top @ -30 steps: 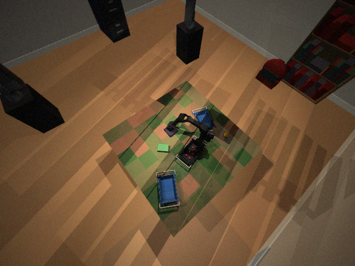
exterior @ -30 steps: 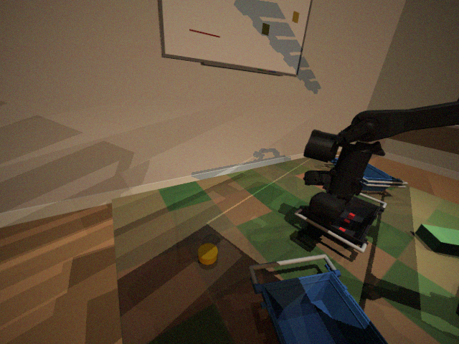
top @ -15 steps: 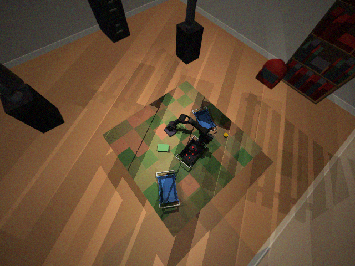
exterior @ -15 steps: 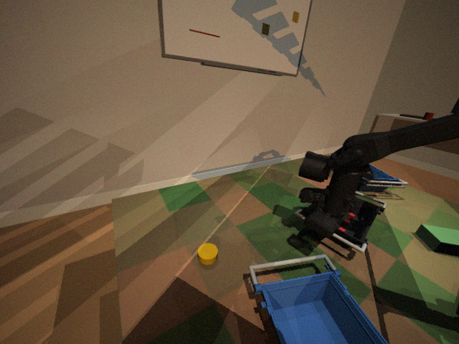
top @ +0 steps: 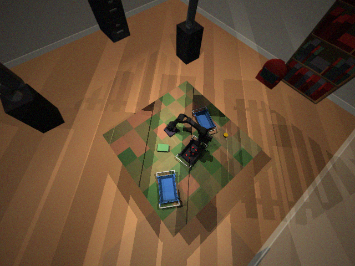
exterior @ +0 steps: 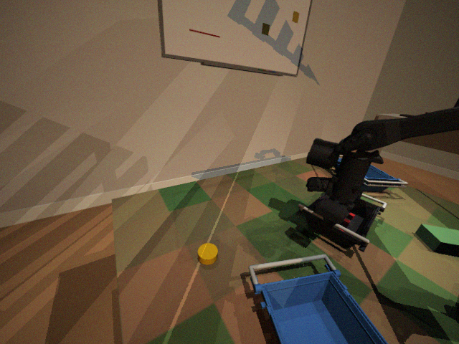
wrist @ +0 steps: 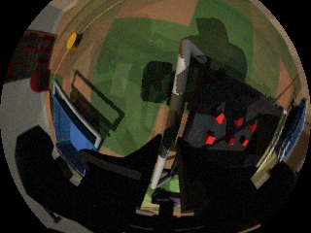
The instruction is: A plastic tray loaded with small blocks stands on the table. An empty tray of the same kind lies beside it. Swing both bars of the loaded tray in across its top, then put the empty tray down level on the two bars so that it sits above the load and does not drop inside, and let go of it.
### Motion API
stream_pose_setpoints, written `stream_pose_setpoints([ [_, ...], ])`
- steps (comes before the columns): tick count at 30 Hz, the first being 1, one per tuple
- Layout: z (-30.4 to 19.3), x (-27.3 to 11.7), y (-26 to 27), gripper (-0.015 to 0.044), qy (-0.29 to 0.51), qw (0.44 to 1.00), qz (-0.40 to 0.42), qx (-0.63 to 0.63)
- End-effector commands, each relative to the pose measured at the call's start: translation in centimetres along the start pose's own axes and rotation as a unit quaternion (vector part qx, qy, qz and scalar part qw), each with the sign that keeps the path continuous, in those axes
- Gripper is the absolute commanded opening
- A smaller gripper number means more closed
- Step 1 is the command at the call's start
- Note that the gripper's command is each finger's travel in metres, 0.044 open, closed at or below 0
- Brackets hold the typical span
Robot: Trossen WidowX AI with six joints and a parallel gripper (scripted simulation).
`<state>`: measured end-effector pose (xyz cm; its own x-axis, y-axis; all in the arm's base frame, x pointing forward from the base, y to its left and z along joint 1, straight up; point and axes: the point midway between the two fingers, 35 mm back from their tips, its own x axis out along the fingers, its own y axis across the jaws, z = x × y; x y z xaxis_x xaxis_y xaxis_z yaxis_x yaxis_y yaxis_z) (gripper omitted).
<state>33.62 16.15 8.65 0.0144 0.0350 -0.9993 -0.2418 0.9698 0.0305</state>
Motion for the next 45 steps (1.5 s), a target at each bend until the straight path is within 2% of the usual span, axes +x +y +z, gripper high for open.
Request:
stream_pose_setpoints([
  [1, 0.3, -0.4, -2.0, 0.0088, -0.005, 1.000, -0.012, 0.007],
  [14, 0.3, 1.7, -6.0, 0.0088, -0.005, 1.000, -0.014, 0.007],
  [25, 0.4, -2.9, -5.5, 0.0088, -0.005, 1.000, -0.014, 0.007],
  [45, 0.4, -2.1, -5.6, 0.0088, -0.001, 1.000, -0.017, 0.008],
])
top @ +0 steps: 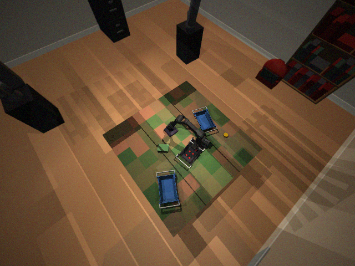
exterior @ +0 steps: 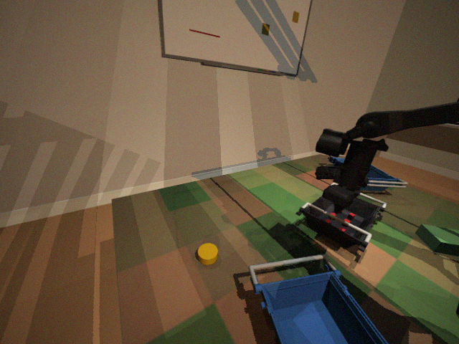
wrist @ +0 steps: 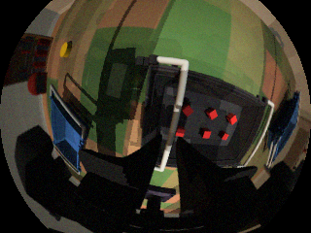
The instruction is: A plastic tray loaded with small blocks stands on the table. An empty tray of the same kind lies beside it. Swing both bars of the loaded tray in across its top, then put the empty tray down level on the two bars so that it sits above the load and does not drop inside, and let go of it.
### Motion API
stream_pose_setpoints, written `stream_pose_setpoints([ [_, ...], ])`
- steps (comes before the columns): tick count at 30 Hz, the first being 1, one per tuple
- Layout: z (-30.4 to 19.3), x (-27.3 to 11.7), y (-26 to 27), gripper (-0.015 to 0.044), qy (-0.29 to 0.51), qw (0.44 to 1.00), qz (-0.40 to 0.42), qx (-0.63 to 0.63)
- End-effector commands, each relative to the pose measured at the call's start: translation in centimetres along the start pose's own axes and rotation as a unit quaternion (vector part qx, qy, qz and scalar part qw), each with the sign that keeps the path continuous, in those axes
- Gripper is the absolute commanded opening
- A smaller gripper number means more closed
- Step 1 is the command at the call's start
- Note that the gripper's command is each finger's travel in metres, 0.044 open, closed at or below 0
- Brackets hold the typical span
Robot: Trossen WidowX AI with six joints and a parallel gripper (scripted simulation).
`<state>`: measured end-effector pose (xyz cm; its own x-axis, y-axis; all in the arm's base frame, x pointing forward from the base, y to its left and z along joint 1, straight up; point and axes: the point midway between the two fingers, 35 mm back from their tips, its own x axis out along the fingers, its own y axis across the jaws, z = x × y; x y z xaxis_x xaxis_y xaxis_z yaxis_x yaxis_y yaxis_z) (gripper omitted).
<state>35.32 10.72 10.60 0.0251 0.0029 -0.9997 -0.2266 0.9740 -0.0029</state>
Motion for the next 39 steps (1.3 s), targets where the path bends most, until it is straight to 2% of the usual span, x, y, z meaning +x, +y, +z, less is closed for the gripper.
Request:
stream_pose_setpoints([
  [1, 0.0, 0.1, 0.0, 0.0088, 0.000, 1.000, 0.000, 0.000],
  [11, 0.1, -0.5, 0.0, 0.0088, 0.000, 1.000, 0.000, 0.000],
  [14, 0.2, -2.5, 0.0, 0.0088, 0.000, 1.000, 0.000, 0.000],
  [19, -0.2, -8.3, -0.1, 0.0088, 0.000, 1.000, 0.000, 0.000],
  [20, 0.0, -5.2, -0.2, 0.0088, 0.005, 1.000, 0.000, 0.010],
  [24, 0.9, -4.7, -3.0, 0.0088, 0.004, 0.978, -0.001, 0.208],
  [29, 1.7, -3.9, -7.6, 0.0088, 0.001, 0.871, -0.002, 0.491],
  [32, 1.8, -3.6, -10.6, 0.0088, 0.000, 0.766, 0.000, 0.642],
  [35, 1.7, -3.1, -13.6, 0.0088, -0.001, 0.637, 0.001, 0.771],
  [39, 1.5, -2.7, -16.2, 0.0088, -0.002, 0.503, 0.002, 0.865],
])
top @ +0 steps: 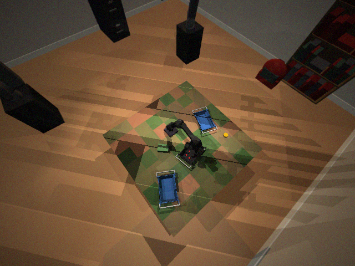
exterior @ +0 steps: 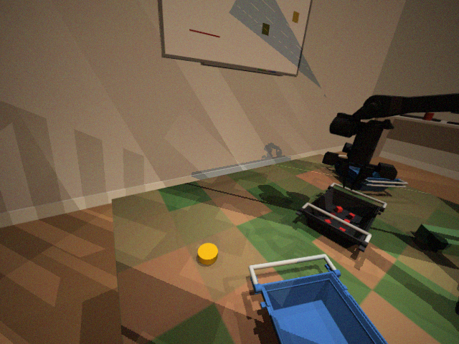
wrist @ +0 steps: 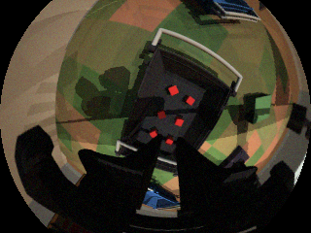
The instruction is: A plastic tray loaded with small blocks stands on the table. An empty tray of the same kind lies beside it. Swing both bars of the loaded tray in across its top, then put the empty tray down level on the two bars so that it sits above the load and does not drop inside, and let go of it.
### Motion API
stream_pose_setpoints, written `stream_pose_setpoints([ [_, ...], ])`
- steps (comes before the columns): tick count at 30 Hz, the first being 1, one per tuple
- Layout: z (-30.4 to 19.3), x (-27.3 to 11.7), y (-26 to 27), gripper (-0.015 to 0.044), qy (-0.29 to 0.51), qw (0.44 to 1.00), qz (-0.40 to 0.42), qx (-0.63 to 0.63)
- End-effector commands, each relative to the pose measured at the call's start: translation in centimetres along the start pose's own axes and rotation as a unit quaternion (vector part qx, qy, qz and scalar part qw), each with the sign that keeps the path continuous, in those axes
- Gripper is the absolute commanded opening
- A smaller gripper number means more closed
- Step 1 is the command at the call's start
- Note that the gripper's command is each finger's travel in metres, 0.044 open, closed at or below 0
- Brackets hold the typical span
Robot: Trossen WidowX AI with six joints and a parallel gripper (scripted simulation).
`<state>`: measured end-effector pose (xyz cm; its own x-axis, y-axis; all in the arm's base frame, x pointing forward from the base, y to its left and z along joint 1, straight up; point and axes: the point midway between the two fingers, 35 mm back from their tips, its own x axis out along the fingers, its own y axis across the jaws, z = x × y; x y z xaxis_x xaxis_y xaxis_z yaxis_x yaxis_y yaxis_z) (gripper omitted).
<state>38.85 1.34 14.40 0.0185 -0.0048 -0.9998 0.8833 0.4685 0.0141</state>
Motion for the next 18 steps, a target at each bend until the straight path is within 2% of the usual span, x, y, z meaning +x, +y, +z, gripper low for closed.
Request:
stream_pose_setpoints([
  [1, 6.7, 1.2, -1.8, 0.0088, 0.002, 0.912, 0.006, 0.410],
  [7, 10.0, 1.9, -3.2, 0.0088, 0.001, 0.802, 0.007, 0.597],
  [14, 13.6, 2.8, -5.2, 0.0088, 0.001, 0.622, 0.008, 0.783],
  [18, 13.8, 2.8, -5.3, 0.0088, 0.001, 0.610, 0.008, 0.792],
])
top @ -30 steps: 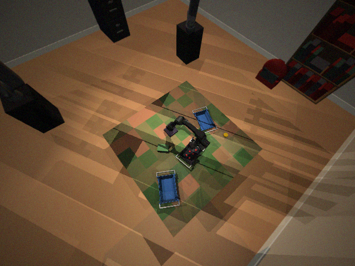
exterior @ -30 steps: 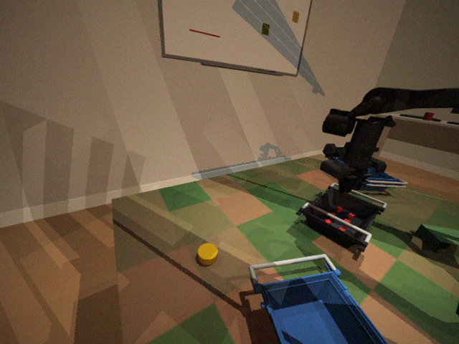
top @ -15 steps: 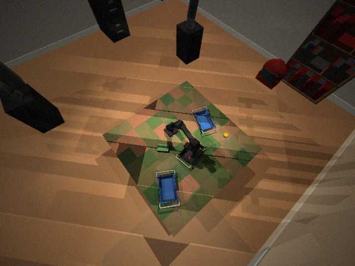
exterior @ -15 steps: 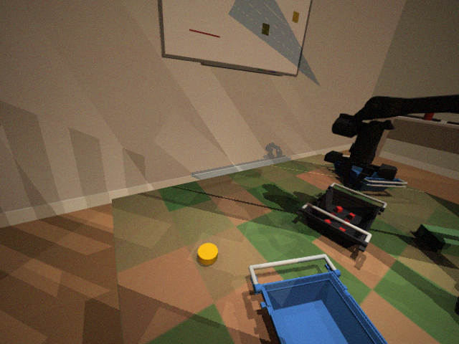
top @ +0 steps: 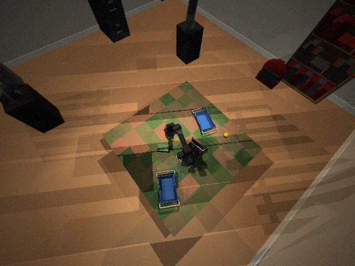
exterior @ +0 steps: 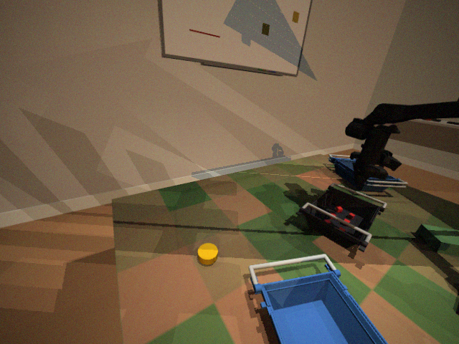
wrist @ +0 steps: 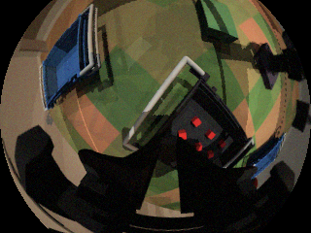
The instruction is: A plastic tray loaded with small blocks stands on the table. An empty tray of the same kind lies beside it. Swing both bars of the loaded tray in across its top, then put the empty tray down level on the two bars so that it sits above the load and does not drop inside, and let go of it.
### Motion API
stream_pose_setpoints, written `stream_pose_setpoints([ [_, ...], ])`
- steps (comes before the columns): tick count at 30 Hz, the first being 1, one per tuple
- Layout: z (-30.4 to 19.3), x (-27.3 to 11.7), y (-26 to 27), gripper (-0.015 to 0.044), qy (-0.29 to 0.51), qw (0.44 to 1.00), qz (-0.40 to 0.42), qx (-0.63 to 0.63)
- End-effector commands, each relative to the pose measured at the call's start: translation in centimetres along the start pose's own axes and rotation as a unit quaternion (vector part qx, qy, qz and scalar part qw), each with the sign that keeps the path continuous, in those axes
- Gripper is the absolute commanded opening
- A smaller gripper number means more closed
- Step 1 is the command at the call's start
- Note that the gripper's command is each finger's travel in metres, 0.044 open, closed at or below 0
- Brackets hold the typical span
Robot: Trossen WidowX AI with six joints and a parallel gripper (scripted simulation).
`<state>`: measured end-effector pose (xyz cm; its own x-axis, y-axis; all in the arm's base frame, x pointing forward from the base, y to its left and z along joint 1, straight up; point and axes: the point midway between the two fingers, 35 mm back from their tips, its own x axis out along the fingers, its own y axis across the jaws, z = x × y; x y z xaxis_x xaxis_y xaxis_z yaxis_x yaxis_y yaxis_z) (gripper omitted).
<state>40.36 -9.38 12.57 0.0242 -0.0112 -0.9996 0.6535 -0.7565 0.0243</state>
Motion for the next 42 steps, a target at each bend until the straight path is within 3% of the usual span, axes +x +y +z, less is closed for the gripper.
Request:
stream_pose_setpoints([
  [1, 2.4, 0.9, 3.2, 0.0088, 0.004, 0.971, 0.001, 0.240],
  [13, 2.3, 1.3, 3.2, 0.0088, 0.005, 0.971, 0.001, 0.240],
  [30, 2.3, 6.9, 3.2, 0.0088, 0.004, 0.971, 0.001, 0.240],
  [42, 1.6, 4.2, 1.8, 0.0088, 0.005, 0.971, 0.001, 0.240],
])
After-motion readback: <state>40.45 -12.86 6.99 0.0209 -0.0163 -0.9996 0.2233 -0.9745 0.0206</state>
